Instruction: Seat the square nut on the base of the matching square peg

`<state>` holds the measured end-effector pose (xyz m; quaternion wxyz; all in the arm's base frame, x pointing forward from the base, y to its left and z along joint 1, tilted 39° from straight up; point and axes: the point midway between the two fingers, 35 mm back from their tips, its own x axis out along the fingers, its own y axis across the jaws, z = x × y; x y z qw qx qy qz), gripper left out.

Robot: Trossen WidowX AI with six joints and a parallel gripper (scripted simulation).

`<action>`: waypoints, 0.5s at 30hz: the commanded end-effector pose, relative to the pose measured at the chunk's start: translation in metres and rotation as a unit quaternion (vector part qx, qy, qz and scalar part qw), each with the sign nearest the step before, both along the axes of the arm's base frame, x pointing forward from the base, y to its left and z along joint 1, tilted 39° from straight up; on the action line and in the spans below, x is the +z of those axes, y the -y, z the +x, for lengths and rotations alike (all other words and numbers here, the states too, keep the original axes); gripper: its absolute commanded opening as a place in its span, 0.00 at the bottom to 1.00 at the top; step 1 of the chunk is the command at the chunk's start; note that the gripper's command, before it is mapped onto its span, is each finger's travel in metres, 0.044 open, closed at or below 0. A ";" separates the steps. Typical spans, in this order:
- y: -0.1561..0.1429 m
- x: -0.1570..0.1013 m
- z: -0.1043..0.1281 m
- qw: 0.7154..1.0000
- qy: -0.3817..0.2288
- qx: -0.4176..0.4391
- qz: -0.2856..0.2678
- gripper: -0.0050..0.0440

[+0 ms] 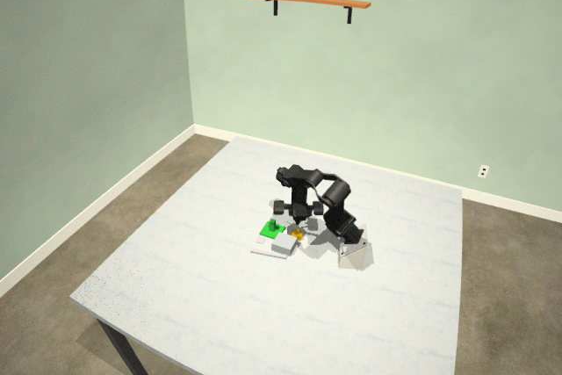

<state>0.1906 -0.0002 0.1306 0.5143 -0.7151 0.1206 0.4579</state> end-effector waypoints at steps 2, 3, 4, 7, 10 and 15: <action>0.000 0.001 0.000 1.000 -0.001 -0.004 0.005 0.10; 0.000 0.001 0.000 1.000 -0.009 -0.023 0.018 0.10; -0.001 0.000 0.000 0.997 -0.021 -0.055 0.041 0.10; -0.001 0.000 0.000 0.983 -0.055 -0.142 0.103 0.10; -0.001 0.000 0.000 0.965 -0.079 -0.204 0.147 0.10; -0.001 -0.001 0.001 0.940 -0.102 -0.265 0.190 0.10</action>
